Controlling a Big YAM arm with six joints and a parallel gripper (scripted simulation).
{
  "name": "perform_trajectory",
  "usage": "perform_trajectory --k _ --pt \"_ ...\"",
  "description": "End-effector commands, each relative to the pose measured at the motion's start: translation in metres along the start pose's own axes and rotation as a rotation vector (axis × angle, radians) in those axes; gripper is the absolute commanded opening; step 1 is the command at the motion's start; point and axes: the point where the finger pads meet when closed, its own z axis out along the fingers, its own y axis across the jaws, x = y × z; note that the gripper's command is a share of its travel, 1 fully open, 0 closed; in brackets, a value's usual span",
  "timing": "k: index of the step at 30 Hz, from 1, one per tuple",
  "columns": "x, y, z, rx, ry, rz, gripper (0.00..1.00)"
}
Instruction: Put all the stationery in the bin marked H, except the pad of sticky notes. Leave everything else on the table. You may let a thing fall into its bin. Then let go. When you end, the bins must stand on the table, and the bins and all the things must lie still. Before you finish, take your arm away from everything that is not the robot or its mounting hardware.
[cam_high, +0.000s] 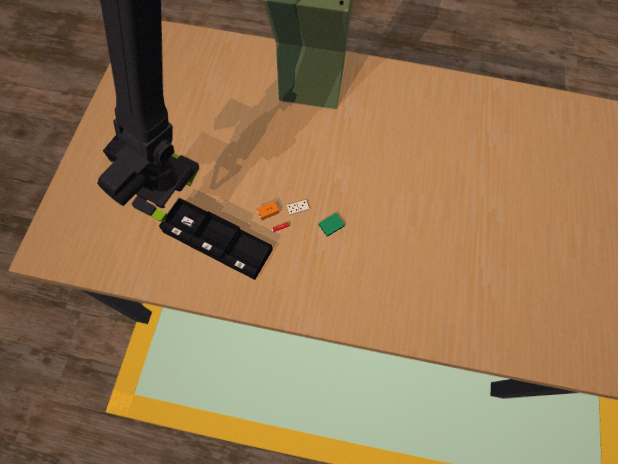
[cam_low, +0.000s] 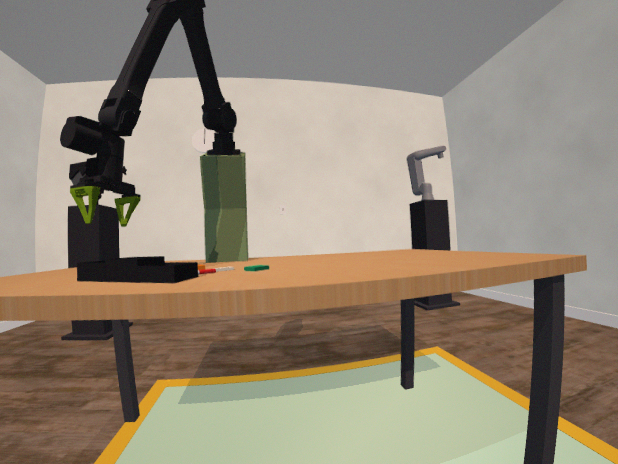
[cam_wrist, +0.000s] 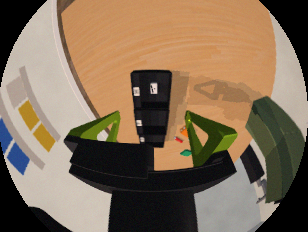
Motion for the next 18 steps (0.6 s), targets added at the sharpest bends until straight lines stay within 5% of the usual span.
perform_trajectory --k 1,18 --pt "-0.004 0.0 -0.018 -0.003 -0.003 -0.009 1.0" --pt "-0.005 -0.001 -0.078 -0.004 -0.005 -0.005 1.0"
